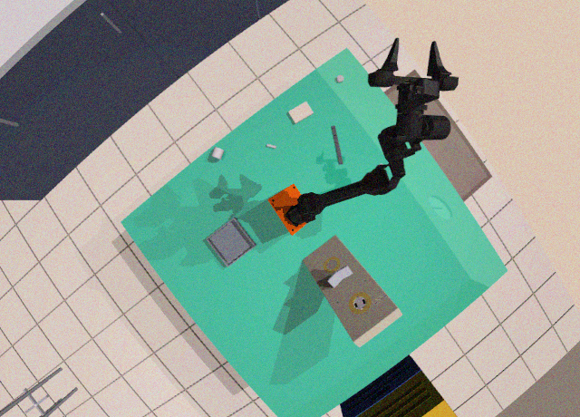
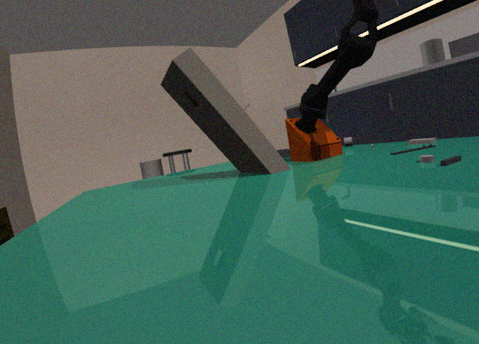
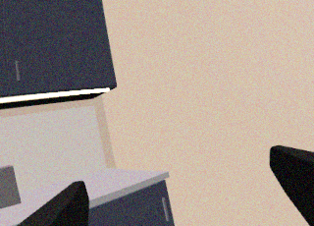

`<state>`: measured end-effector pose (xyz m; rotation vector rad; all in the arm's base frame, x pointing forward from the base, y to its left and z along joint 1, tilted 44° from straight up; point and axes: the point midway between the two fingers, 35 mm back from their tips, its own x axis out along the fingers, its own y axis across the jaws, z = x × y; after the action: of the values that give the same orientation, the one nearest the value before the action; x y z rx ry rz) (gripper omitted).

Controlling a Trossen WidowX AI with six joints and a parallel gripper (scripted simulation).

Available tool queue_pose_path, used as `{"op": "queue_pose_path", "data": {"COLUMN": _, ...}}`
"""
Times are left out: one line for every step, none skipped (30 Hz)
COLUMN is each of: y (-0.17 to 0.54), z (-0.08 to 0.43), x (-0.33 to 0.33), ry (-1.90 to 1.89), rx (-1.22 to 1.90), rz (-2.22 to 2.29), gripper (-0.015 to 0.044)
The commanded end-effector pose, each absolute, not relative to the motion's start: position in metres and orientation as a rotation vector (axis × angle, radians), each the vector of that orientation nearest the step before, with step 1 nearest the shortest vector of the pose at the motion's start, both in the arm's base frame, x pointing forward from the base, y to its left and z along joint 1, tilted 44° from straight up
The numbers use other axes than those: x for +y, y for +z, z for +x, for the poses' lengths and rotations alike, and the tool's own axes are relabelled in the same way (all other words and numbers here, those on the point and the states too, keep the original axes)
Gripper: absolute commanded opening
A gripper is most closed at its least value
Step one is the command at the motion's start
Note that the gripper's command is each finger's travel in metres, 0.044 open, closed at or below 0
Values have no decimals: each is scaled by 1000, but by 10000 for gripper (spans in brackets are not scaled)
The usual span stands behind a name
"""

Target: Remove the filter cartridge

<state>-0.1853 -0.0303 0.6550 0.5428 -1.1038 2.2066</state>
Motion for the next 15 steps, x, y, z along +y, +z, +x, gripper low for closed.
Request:
{"op": "queue_pose_path", "data": {"y": 655, "z": -186, "x": -31, "ry": 2209, "rx": -1104, "rz": 546, "gripper": 374}}
{"op": "queue_pose_path", "data": {"y": 655, "z": -186, "x": -34, "ry": 2217, "rx": -1106, "rz": 556, "gripper": 347}}
{"op": "queue_pose_path", "data": {"y": 654, "z": -188, "x": -38, "ry": 2229, "rx": -1109, "rz": 572, "gripper": 321}}
{"op": "queue_pose_path", "data": {"y": 653, "z": -189, "x": -45, "ry": 2247, "rx": -1114, "rz": 595, "gripper": 295}}
{"op": "queue_pose_path", "data": {"y": 652, "z": -191, "x": -53, "ry": 2270, "rx": -1119, "rz": 624, "gripper": 269}}
{"op": "queue_pose_path", "data": {"y": 650, "z": -194, "x": -63, "ry": 2298, "rx": -1125, "rz": 660, "gripper": 242}}
{"op": "queue_pose_path", "data": {"y": 648, "z": -196, "x": -74, "ry": 2330, "rx": -1131, "rz": 699, "gripper": 216}}
{"op": "queue_pose_path", "data": {"y": 646, "z": -197, "x": -84, "ry": 2361, "rx": -1136, "rz": 736, "gripper": 190}}
{"op": "queue_pose_path", "data": {"y": 644, "z": -198, "x": -93, "ry": 2387, "rx": -1141, "rz": 767, "gripper": 164}}
{"op": "queue_pose_path", "data": {"y": 642, "z": -199, "x": -100, "ry": 2407, "rx": -1144, "rz": 790, "gripper": 137}}
{"op": "queue_pose_path", "data": {"y": 640, "z": -200, "x": -108, "ry": 2426, "rx": -1155, "rz": 820, "gripper": 118}}
{"op": "queue_pose_path", "data": {"y": 637, "z": -201, "x": -122, "ry": 2457, "rx": -1174, "rz": 866, "gripper": 118}}
{"op": "queue_pose_path", "data": {"y": 632, "z": -202, "x": -137, "ry": 2494, "rx": -1194, "rz": 919, "gripper": 118}}
{"op": "queue_pose_path", "data": {"y": 627, "z": -202, "x": -153, "ry": 2531, "rx": -1214, "rz": 972, "gripper": 118}}
{"op": "queue_pose_path", "data": {"y": 622, "z": -201, "x": -168, "ry": 2570, "rx": -1234, "rz": 1024, "gripper": 118}}
